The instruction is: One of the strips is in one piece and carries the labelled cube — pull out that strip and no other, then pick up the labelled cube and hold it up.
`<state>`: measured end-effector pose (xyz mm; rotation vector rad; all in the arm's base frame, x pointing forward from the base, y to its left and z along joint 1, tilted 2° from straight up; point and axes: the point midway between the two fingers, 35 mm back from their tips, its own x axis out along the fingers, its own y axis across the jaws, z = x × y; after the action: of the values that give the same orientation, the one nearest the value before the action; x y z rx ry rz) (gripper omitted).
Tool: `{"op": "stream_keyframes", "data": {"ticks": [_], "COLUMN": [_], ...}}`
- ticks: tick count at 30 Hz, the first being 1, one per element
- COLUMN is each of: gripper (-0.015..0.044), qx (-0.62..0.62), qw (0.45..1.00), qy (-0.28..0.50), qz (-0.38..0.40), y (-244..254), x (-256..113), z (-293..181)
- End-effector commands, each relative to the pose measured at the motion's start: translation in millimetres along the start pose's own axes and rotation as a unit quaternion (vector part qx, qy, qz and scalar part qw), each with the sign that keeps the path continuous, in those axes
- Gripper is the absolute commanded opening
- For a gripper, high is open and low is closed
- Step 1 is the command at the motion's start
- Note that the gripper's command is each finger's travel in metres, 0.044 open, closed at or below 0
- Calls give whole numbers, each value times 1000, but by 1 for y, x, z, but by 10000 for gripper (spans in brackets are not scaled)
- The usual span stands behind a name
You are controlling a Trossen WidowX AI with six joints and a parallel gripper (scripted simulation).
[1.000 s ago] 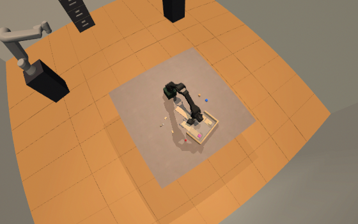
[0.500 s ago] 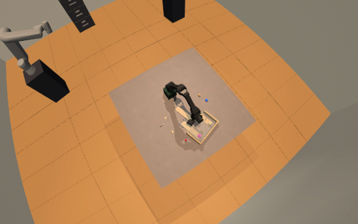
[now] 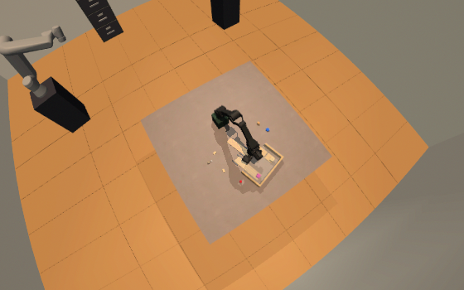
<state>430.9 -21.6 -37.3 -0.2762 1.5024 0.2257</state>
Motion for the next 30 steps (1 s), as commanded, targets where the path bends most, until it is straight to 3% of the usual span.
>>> {"op": "stream_keyframes", "data": {"ticks": [1,8,12,19,23,30], "gripper": [250,250,145,98,0,0], "qx": [-1,-1,0,0,0,0], "qw": [1000,1000,1000,1000,1000,1000], "qy": [6,6,3,3,4,5], "qz": [0,0,1,1,1,1], "y": [0,0,1,1,1,10], "x": [6,6,4,4,2,-16], "z": [-3,-3,-2,-2,-4,-25]}}
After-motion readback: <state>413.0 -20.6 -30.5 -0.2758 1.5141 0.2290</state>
